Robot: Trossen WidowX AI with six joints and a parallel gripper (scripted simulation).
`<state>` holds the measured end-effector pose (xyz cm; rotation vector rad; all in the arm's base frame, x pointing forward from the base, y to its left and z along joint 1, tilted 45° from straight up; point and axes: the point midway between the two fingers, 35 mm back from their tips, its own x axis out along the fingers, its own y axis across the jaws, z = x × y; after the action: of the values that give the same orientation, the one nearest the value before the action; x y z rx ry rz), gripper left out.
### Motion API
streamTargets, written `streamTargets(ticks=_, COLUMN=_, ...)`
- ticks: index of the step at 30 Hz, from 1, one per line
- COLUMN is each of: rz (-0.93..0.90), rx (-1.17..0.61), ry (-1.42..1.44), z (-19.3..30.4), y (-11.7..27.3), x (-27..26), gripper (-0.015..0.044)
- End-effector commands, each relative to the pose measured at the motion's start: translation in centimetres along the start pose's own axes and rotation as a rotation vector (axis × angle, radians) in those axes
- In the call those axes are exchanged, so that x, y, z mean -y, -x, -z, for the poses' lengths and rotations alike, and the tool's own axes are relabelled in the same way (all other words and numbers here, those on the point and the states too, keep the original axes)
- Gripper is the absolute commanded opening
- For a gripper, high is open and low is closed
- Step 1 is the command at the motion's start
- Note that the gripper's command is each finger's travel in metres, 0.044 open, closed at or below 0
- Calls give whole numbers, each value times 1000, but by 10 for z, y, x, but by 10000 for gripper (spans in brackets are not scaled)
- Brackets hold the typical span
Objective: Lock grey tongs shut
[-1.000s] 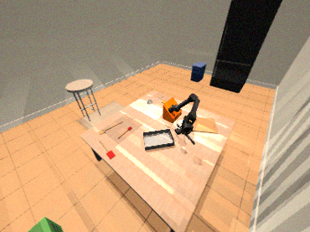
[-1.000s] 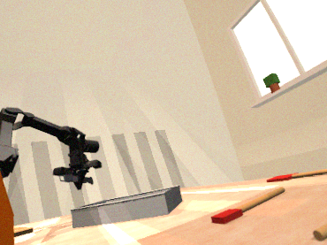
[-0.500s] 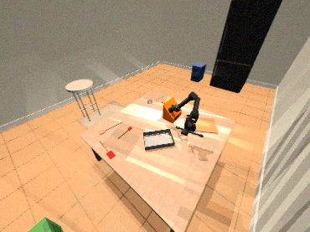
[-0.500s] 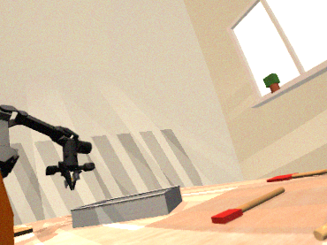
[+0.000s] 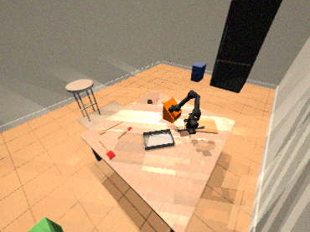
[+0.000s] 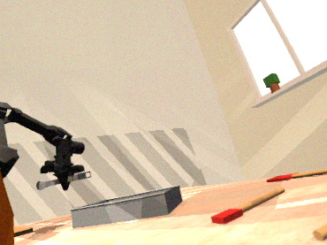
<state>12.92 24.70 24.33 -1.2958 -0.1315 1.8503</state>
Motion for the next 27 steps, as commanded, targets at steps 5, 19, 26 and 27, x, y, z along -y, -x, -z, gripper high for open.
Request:
streamTargets(ticks=5, rz=19, rx=2, ry=321, z=-14, y=5, x=-5, gripper=-150)
streamTargets(ticks=19, rz=34, rx=8, ry=670, z=-29, y=9, x=-11, gripper=-150)
streamTargets(ticks=26, rz=1, rx=9, ry=632, z=-39, y=2, x=-17, gripper=-150)
streamTargets(ticks=27, rz=-6, rx=9, ry=624, z=-42, y=1, x=-18, gripper=-150)
